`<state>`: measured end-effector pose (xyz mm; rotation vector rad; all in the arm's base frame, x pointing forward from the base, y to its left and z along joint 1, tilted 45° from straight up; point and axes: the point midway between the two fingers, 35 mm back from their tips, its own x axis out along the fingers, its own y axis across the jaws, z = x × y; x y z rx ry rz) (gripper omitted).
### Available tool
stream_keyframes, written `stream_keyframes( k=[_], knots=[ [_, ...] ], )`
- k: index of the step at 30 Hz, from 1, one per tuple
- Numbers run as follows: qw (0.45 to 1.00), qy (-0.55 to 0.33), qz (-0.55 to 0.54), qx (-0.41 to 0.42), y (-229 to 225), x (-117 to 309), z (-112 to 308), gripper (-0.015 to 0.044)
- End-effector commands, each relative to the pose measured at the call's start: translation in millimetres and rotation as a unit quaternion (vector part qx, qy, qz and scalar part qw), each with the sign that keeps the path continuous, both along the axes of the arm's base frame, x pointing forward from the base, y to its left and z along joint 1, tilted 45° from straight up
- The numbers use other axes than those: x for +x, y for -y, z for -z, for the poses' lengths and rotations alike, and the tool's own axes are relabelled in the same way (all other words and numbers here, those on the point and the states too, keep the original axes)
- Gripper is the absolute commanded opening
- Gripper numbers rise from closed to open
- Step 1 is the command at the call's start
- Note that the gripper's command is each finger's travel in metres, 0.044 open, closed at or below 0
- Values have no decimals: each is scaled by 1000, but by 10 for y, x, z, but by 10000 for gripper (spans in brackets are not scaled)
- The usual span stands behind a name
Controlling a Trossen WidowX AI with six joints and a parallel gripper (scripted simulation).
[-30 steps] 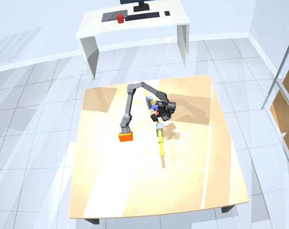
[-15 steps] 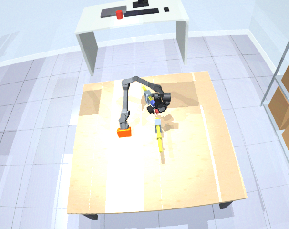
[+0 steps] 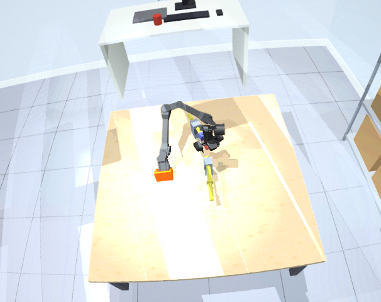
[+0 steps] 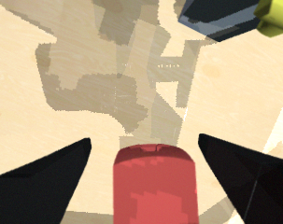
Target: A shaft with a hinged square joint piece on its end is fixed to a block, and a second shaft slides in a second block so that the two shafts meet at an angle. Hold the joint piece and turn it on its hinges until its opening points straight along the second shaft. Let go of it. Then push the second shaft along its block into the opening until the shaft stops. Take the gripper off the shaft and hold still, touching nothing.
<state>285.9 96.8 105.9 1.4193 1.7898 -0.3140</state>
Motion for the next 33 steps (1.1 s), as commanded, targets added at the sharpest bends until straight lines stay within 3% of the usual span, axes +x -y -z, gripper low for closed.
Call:
stream_keyframes(
  k=[1, 6, 16, 33],
  knots=[
    [1000, -4, 1, 2, -50, -22, 54, 440],
    [1000, -4, 1, 2, -88, -27, 91, 440],
    [1000, -4, 1, 2, -88, -27, 91, 182],
    [1000, -4, 1, 2, -88, -27, 91, 182]
  ],
)
